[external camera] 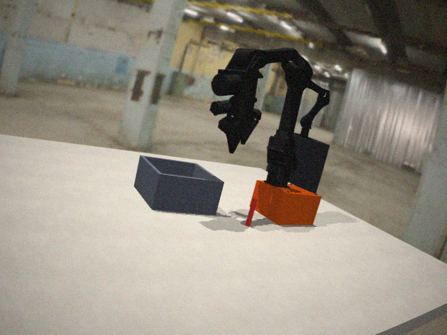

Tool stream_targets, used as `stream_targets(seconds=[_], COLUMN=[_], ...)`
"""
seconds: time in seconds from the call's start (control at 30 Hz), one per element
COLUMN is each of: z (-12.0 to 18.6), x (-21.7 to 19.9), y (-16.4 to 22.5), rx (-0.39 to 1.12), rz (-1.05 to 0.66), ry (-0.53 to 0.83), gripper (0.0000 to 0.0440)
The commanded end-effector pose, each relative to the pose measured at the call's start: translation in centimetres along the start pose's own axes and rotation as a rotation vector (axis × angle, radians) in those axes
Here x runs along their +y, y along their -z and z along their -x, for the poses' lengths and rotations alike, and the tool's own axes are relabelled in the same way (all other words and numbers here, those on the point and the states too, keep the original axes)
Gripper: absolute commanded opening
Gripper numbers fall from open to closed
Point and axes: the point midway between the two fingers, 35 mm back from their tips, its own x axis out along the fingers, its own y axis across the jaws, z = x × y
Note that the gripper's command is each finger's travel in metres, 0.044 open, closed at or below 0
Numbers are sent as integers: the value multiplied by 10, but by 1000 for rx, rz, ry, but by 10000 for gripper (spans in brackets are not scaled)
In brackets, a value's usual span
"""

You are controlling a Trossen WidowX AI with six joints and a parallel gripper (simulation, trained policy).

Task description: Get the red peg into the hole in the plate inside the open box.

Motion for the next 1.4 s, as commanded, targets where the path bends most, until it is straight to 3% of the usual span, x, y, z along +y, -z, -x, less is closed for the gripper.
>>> stream_targets(seconds=[0.0,0.53,1.37], z=[-7,-34,-118], x=[2,12,49], y=[15,70,83], rx=[19,11,-35], rz=[6,75,138], ry=[41,143,74], gripper=[440,440,440])
